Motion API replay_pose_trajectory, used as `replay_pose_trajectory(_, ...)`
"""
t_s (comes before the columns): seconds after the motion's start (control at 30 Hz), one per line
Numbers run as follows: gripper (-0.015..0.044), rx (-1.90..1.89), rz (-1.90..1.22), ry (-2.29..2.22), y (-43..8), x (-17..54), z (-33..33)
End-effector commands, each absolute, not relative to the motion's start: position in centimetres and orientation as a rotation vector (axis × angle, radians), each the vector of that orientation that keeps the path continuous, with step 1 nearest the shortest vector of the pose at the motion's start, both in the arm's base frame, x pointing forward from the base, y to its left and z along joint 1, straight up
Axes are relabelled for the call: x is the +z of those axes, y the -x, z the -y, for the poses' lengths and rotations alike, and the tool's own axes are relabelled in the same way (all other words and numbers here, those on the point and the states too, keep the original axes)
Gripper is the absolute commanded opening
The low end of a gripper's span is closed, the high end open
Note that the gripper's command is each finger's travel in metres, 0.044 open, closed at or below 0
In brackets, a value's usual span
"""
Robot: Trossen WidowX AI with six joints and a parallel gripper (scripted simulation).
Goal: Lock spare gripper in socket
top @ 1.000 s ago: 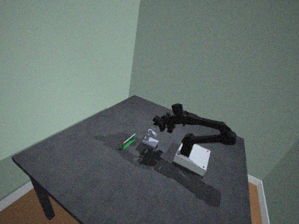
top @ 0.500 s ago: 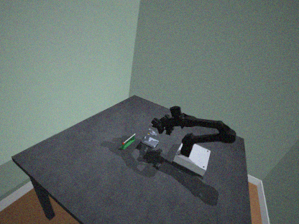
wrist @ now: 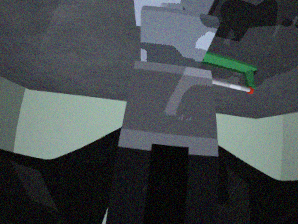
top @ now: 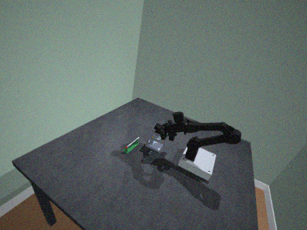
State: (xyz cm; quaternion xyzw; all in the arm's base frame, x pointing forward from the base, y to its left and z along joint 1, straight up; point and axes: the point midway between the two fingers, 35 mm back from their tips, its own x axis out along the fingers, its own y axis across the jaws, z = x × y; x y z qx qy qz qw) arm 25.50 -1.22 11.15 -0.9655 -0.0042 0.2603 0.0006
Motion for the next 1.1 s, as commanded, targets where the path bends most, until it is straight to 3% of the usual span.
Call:
replay_pose_trajectory(0.0,0.0000,0.802,0.004,3.036,-25.8,10.9,1.3)
replay_pose_trajectory(0.67,0.0000,0.803,0.012,3.037,-26.1,9.8,1.2)
replay_pose_trajectory(1.07,0.0315,0.803,0.012,3.037,-26.1,9.8,1.2)
